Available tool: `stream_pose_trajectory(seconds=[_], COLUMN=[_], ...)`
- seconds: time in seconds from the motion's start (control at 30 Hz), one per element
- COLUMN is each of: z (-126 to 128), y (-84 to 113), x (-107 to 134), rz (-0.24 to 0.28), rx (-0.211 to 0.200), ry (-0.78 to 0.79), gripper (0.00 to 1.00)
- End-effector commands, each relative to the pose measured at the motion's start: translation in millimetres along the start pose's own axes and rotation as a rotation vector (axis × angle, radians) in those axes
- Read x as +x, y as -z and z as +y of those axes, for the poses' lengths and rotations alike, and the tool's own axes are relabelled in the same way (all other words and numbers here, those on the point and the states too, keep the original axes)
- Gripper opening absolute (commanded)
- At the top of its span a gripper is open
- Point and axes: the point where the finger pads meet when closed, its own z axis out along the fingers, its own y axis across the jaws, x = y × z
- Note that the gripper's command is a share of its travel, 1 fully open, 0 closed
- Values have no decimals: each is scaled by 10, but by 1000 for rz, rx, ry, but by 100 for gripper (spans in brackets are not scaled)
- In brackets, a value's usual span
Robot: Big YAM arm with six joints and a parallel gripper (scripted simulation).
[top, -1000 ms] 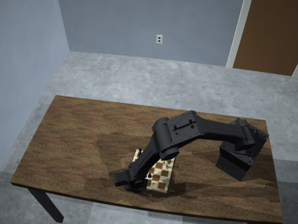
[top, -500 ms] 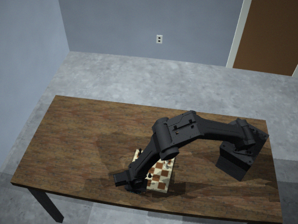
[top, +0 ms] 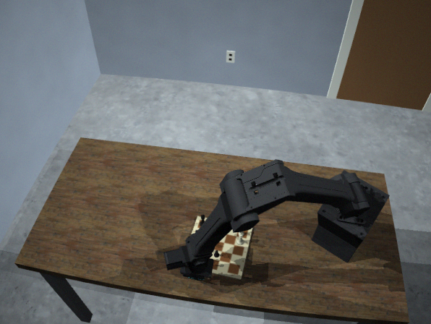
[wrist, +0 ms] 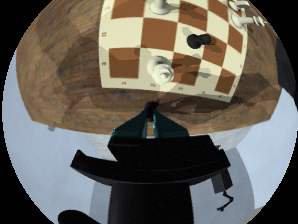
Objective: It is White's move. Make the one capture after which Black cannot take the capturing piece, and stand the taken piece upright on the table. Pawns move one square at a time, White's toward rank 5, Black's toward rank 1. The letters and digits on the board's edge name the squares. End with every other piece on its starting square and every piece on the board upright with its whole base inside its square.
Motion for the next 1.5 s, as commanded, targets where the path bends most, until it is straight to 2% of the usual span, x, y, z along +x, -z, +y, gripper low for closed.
stream_pose_trajectory(seconds=[0.0, 0.13, 0.17, 0.3, 0.33, 0.4, 0.43, 0.5, 0.53, 0.6, 0.63, 1.03, 1.23, 1.37, 1.47], z=[39, 39, 39, 39, 39, 39, 39, 39, 39, 39, 39, 46, 102, 99, 95], y=[24, 24, 24, 24, 24, 24, 24, 24, 24, 24, 24, 44, 259, 337, 486], x=[91, 91, 91, 91, 91, 91, 91, 91, 91, 91, 91, 96, -17, -15, -16], rz=[6, 6, 6, 6, 6, 6, 6, 6, 6, 6, 6, 7, 1, 2, 2], rx=[-14, -14, -14, -14, -14, -14, -14, -14, -14, -14, -14, -16, -22, -22, -22], ry=[20, 20, 20, 20, 20, 20, 20, 20, 20, 20, 20, 20, 2, 2, 2], gripper=[0, 0, 7, 7, 14, 14, 20, 20, 27, 27, 33, 33, 33, 33, 33])
